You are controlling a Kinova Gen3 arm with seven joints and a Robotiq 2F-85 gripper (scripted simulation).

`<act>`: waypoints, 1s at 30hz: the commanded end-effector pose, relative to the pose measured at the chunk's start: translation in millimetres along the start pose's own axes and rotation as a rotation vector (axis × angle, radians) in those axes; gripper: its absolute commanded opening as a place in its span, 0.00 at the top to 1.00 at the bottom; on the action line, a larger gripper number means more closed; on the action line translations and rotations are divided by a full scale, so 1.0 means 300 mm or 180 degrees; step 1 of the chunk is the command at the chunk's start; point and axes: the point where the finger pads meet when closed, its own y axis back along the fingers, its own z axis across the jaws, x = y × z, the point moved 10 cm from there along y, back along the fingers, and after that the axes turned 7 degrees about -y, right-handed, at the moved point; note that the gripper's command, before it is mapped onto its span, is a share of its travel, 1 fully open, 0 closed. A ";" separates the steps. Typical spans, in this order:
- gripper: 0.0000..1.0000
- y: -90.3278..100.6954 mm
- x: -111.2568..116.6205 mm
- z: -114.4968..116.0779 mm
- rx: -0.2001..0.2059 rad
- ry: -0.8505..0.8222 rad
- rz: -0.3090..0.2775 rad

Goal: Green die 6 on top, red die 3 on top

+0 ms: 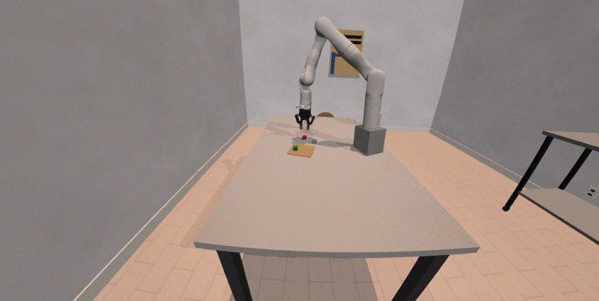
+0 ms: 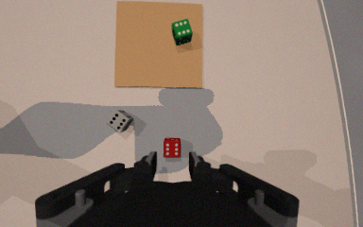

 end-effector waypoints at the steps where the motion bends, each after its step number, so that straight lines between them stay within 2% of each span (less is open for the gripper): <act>1: 0.59 -0.018 0.004 -0.005 0.0017 0.0010 -0.0002; 20: 0.59 -0.098 0.003 -0.004 0.0017 0.0010 -0.0002; 30: 0.59 -0.115 0.002 -0.004 0.0017 0.0010 -0.0002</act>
